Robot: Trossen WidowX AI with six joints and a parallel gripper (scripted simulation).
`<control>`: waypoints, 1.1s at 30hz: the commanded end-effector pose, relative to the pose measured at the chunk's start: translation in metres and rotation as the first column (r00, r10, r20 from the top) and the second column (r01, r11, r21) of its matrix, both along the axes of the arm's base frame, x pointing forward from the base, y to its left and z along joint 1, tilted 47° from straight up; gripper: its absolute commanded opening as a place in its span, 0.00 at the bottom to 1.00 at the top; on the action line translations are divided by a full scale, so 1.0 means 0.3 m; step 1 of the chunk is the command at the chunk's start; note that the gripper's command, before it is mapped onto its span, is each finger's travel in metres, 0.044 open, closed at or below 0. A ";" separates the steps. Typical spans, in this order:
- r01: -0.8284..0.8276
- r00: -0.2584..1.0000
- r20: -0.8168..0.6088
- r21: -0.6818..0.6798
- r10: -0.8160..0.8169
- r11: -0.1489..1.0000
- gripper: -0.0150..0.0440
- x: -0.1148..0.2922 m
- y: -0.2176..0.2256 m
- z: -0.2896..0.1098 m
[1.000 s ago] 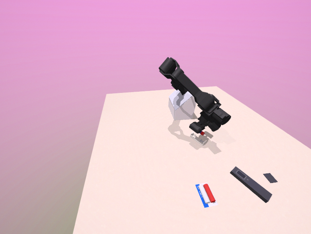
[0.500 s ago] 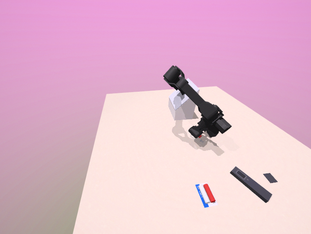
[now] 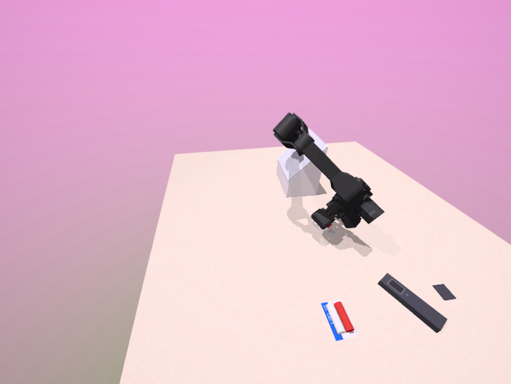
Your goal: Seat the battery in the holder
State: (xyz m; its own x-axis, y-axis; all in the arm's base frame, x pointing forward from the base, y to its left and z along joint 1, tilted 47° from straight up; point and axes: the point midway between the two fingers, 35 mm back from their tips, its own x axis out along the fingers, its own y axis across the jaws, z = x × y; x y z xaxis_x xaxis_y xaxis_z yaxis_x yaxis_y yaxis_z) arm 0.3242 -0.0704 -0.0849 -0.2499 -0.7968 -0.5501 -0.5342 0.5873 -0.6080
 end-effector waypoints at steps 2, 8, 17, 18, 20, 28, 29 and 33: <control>0.014 1.000 -0.003 -0.014 -0.014 1.000 0.36 0.007 -0.002 -0.001; 0.032 0.999 -0.019 -0.028 -0.033 0.999 0.36 0.010 -0.005 -0.006; 0.058 0.997 -0.041 -0.050 -0.061 0.997 0.36 0.015 -0.010 -0.014; 0.061 0.997 -0.043 -0.053 -0.064 0.997 0.36 0.016 -0.010 -0.014; 0.067 0.996 -0.048 -0.057 -0.070 0.996 0.36 0.017 -0.011 -0.016; 0.091 0.993 -0.065 -0.075 -0.096 0.993 0.36 0.020 -0.015 -0.021; 0.094 0.993 -0.067 -0.078 -0.099 0.993 0.36 0.021 -0.016 -0.022; 0.104 0.991 -0.076 -0.087 -0.111 0.991 0.36 0.022 -0.018 -0.024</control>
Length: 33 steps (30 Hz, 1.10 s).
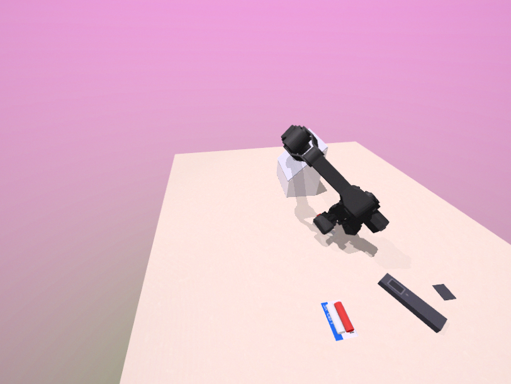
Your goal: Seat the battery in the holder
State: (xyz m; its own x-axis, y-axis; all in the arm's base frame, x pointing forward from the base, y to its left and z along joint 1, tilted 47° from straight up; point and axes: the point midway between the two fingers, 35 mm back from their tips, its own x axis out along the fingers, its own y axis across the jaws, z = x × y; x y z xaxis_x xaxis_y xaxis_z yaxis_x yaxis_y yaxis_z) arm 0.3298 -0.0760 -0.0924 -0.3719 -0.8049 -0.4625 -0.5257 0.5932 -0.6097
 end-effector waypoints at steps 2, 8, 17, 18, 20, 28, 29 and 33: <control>0.014 1.000 -0.004 -0.011 -0.014 1.000 0.36 0.004 0.000 -0.001; 0.026 1.000 -0.015 -0.021 -0.027 0.999 0.36 0.006 -0.003 -0.003; 0.027 1.000 -0.014 -0.020 -0.027 0.999 0.36 0.018 -0.001 -0.010; 0.027 1.000 -0.014 -0.020 -0.028 0.999 0.36 0.019 0.000 -0.011; 0.028 1.000 -0.014 -0.020 -0.028 0.999 0.36 0.022 0.001 -0.013; 0.029 0.999 -0.015 -0.020 -0.029 0.999 0.36 0.034 0.004 -0.019; 0.029 0.999 -0.015 -0.020 -0.030 0.999 0.36 0.035 0.005 -0.019; 0.031 0.999 -0.015 -0.020 -0.031 0.999 0.36 0.040 0.007 -0.022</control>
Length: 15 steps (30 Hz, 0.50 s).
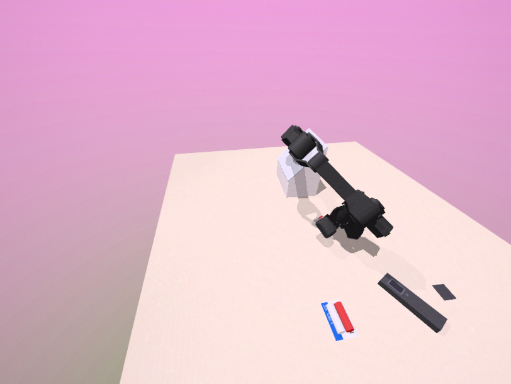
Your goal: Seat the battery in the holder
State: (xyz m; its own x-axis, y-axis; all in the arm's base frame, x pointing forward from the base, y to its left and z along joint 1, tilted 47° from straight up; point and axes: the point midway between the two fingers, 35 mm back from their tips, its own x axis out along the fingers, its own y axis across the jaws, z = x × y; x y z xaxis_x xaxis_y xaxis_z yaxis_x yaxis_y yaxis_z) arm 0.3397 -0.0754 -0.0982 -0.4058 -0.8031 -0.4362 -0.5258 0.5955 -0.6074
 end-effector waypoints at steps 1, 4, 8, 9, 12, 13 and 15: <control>0.004 1.000 0.011 0.000 -0.004 1.000 0.36 0.009 0.005 -0.003; 0.005 1.000 0.010 0.000 -0.005 1.000 0.36 0.012 0.007 -0.004; 0.007 1.000 0.009 0.000 -0.007 1.000 0.36 0.017 0.008 -0.006; 0.008 1.000 0.009 0.000 -0.008 1.000 0.36 0.018 0.009 -0.007; 0.009 1.000 0.008 -0.001 -0.009 1.000 0.36 0.021 0.010 -0.008; 0.010 1.000 0.008 -0.001 -0.010 1.000 0.36 0.022 0.010 -0.009; 0.011 1.000 0.007 -0.001 -0.011 1.000 0.36 0.024 0.011 -0.010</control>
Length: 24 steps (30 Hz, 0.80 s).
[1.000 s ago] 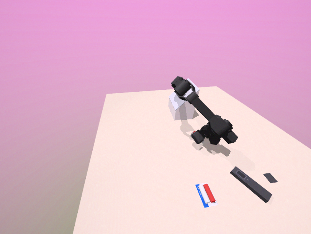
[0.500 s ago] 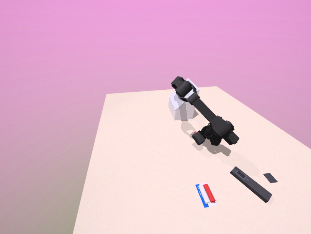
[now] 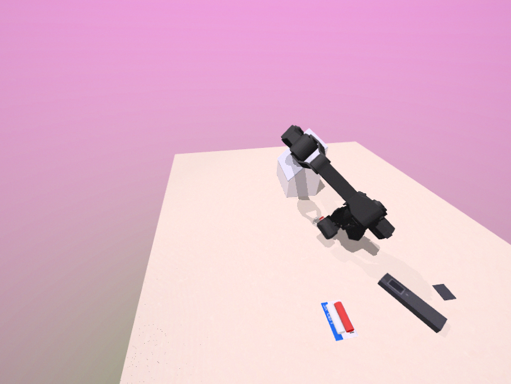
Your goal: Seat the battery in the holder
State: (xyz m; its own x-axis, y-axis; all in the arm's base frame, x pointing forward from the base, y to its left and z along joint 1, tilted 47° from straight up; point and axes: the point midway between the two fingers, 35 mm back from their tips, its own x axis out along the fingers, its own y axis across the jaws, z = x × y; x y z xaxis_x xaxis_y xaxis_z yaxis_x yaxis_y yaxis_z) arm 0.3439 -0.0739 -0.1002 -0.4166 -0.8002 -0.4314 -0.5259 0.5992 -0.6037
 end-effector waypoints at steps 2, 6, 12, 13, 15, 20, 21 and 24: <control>0.004 1.000 0.015 0.000 -0.004 1.000 0.36 0.012 0.007 -0.004; 0.006 1.000 0.013 0.000 -0.006 1.000 0.36 0.016 0.008 -0.006; 0.006 1.000 0.016 0.004 -0.006 1.000 0.36 0.018 0.009 -0.008; 0.005 1.000 0.018 0.007 -0.005 1.000 0.36 0.017 0.008 -0.008; 0.002 1.000 0.021 0.013 -0.002 1.000 0.36 0.017 0.008 -0.009; -0.006 1.000 0.031 0.027 0.005 1.000 0.36 0.016 0.006 -0.013; -0.007 0.999 0.033 0.030 0.006 1.000 0.36 0.016 0.006 -0.014; -0.012 0.999 0.039 0.039 0.010 0.999 0.36 0.015 0.005 -0.016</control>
